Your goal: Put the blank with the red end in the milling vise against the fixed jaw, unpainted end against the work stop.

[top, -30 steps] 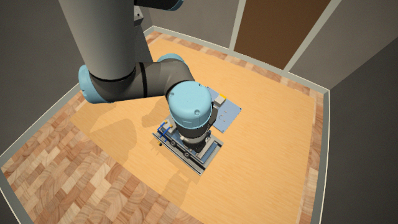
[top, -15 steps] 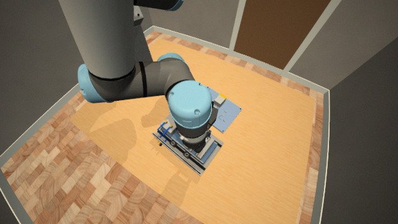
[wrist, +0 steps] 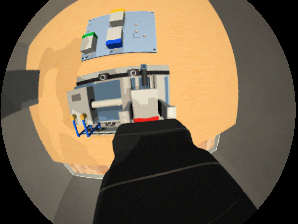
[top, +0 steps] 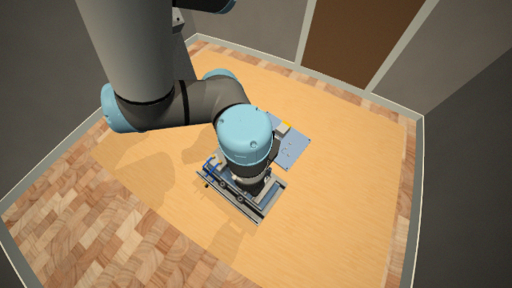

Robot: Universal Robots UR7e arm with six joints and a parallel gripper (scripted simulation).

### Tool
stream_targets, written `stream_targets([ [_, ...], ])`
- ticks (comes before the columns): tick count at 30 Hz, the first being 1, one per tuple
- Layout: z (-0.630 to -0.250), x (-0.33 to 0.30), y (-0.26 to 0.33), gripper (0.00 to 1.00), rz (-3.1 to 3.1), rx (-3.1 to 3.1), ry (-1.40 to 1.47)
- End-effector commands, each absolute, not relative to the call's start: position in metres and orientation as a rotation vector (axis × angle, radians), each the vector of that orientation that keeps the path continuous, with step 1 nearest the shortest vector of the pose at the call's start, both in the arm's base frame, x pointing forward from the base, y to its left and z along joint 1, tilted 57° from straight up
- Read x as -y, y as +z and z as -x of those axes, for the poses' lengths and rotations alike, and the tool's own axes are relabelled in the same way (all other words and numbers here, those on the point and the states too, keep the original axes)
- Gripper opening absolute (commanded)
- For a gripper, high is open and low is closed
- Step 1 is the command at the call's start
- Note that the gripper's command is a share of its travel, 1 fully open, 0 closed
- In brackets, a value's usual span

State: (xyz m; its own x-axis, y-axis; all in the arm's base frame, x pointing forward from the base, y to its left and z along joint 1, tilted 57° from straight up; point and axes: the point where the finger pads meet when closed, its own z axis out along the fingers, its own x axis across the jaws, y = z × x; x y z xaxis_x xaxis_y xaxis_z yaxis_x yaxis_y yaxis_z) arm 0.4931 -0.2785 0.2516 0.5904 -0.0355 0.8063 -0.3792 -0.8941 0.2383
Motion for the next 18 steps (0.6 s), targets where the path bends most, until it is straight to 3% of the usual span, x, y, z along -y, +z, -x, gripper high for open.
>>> stream_targets([
  [1,-0.4932,0.2785,0.2522,0.0,-2.434,0.333,1.223],
  [18,-0.4942,0.2791,0.2514,0.0,-2.434,0.333,1.223],
])
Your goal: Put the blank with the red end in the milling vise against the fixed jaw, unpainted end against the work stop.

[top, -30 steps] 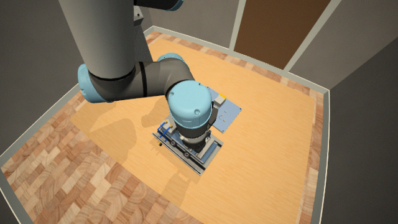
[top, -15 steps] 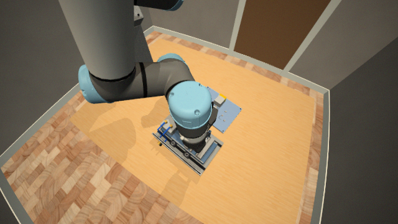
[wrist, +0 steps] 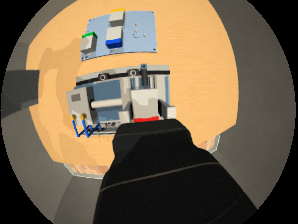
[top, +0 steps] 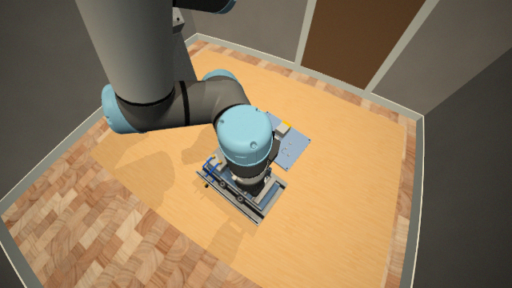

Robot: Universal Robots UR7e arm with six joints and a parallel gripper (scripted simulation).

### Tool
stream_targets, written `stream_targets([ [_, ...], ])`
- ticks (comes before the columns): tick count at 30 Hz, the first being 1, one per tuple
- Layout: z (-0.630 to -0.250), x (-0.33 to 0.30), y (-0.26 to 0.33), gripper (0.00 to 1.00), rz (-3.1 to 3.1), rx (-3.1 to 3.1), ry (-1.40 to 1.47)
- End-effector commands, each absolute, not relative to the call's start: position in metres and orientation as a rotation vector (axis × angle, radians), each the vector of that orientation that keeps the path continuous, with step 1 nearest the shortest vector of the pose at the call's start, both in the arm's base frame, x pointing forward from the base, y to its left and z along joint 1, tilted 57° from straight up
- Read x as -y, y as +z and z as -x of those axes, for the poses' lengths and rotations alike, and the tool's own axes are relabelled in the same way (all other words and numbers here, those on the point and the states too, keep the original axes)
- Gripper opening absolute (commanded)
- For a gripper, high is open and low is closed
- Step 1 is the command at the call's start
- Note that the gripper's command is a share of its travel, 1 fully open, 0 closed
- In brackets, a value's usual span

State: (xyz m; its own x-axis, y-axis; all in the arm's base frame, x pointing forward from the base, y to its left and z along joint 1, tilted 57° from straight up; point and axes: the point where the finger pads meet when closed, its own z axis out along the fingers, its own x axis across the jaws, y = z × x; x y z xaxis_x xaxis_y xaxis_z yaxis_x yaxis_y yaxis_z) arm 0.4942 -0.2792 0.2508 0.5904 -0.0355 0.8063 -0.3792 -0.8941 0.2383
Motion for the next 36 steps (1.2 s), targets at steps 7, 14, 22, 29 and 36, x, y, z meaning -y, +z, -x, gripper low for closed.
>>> stream_targets([
  [7,-0.4953,0.2798,0.2506,0.0,-2.434,0.333,1.223],
  [14,-0.4953,0.2798,0.2506,0.0,-2.434,0.333,1.223],
  [22,-0.4959,0.2802,0.2501,0.0,-2.434,0.333,1.223],
  [29,-0.4963,0.2805,0.2498,0.0,-2.434,0.333,1.223],
  [36,-0.4963,0.2805,0.2498,0.0,-2.434,0.333,1.223],
])
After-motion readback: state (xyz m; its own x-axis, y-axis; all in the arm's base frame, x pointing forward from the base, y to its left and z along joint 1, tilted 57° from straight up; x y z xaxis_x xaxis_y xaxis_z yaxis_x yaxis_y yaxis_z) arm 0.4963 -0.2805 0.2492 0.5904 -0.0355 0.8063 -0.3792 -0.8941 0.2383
